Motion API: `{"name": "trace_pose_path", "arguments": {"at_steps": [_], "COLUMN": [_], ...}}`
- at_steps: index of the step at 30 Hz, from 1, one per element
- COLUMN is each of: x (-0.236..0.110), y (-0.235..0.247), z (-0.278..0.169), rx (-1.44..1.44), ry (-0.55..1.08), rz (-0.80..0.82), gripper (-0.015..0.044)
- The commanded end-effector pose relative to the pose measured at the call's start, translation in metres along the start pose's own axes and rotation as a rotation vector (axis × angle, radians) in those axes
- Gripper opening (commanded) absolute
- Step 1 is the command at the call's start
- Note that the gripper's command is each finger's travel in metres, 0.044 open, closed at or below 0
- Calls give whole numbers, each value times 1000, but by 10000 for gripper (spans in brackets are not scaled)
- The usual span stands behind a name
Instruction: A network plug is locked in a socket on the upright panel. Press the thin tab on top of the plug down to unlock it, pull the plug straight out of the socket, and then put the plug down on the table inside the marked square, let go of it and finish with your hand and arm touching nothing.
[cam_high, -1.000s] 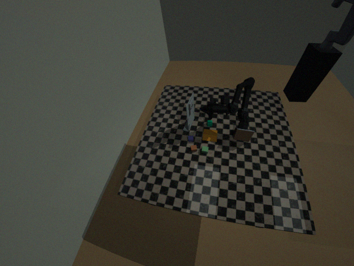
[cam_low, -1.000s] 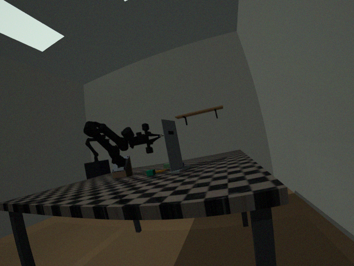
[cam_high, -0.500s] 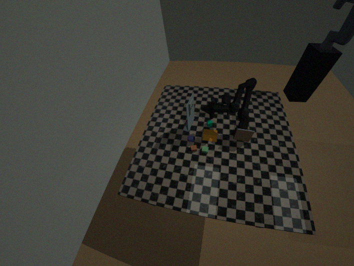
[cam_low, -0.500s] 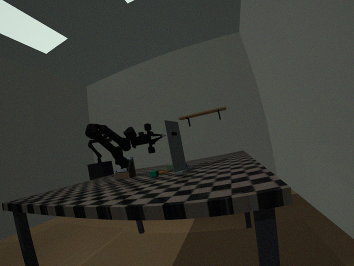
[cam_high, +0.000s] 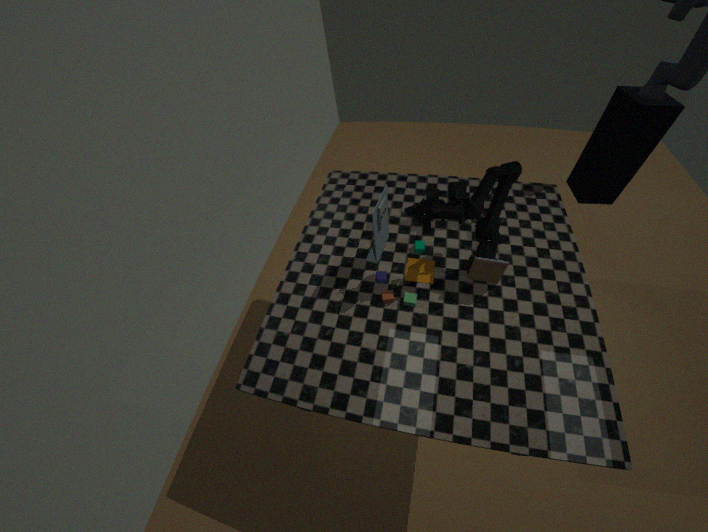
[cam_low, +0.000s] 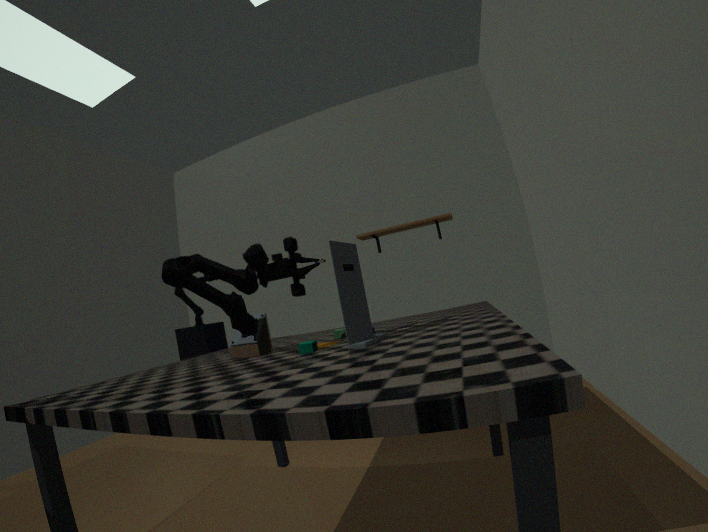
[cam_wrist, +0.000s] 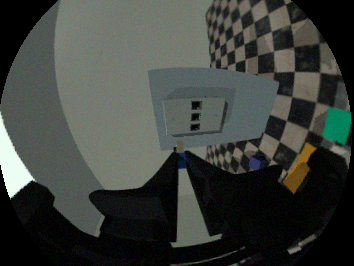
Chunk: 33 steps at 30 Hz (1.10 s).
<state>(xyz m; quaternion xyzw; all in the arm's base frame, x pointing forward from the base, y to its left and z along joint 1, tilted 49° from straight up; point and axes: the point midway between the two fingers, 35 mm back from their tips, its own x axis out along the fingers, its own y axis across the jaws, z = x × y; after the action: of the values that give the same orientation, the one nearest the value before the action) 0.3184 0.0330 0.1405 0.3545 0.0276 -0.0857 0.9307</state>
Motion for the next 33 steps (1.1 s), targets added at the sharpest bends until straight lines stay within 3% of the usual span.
{"name": "trace_pose_path", "arguments": {"at_steps": [1, 8, 33], "x": [-4, -8, -16], "y": [9, 14, -95], "z": [1, -1, -72], "rx": [9, 14, 88], "ry": [-4, 3, 119], "rz": [1, -14, -599], "gripper": [0, 0, 0]}}
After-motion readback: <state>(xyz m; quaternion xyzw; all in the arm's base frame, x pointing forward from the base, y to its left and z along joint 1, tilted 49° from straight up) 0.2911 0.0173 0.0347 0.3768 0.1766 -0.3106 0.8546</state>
